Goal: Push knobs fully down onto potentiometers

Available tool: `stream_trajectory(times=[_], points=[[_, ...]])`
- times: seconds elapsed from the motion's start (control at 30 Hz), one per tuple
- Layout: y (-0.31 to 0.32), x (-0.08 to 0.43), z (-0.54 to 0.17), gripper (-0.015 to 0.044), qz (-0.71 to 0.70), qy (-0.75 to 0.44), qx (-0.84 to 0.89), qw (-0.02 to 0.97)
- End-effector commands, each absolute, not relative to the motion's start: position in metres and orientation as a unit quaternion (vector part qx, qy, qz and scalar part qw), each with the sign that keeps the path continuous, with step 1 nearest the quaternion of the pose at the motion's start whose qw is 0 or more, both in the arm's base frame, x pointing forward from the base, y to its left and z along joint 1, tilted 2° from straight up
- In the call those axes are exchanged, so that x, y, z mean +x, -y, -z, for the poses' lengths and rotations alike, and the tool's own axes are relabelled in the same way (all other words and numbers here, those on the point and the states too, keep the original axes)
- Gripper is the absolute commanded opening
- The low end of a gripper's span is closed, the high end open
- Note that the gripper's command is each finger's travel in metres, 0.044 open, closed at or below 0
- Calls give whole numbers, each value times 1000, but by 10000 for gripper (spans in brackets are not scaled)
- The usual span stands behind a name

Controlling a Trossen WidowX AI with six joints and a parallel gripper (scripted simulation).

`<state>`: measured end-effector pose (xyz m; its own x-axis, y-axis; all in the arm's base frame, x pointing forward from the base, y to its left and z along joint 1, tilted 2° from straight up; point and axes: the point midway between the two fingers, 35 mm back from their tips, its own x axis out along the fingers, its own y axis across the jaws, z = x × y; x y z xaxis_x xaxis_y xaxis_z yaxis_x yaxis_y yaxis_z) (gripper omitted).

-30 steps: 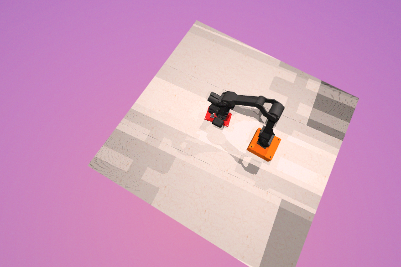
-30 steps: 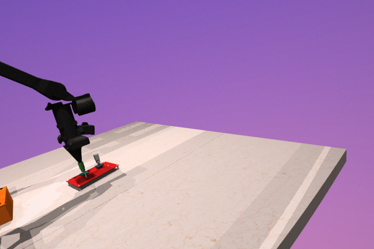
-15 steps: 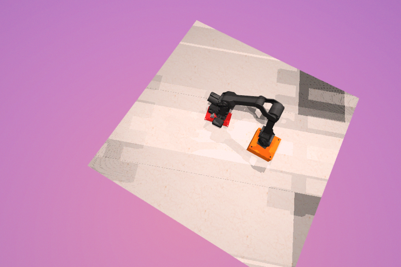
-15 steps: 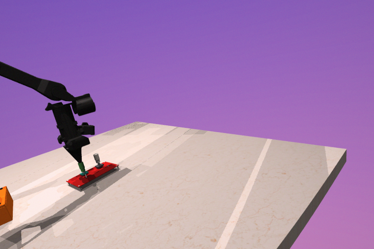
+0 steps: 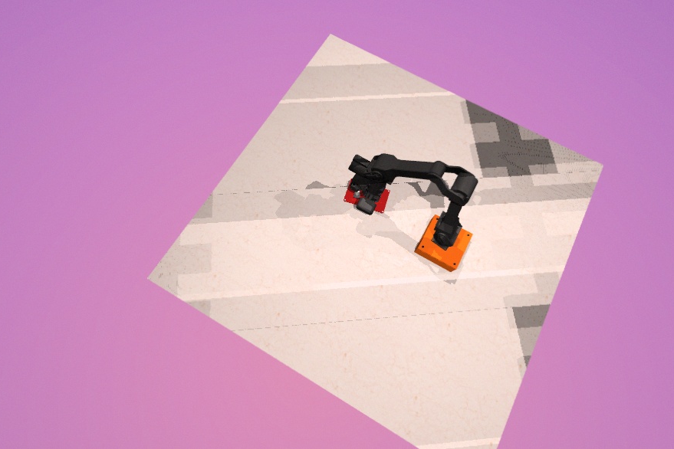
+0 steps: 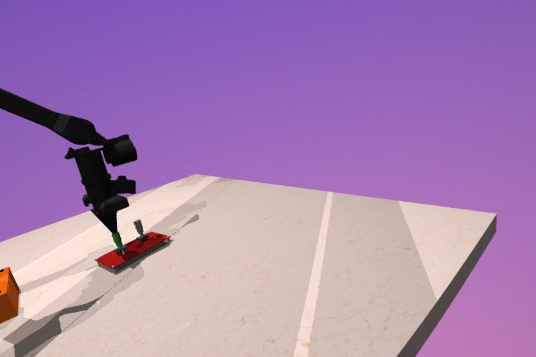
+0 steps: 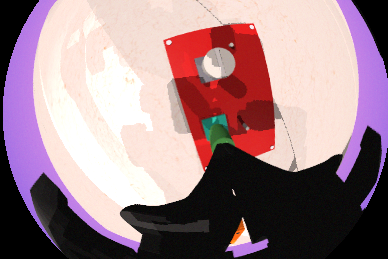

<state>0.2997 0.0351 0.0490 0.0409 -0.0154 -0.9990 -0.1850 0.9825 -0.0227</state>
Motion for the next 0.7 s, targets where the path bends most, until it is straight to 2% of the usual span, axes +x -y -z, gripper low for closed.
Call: stream_trajectory(times=[0.0, 0.63, 0.67], points=[[-34, 300, -46, 0, -58, -691, -76, 716], [-35, 300, -65, 0, -58, -691, -76, 716], [-35, 298, -59, 26, -59, -697, -73, 711]])
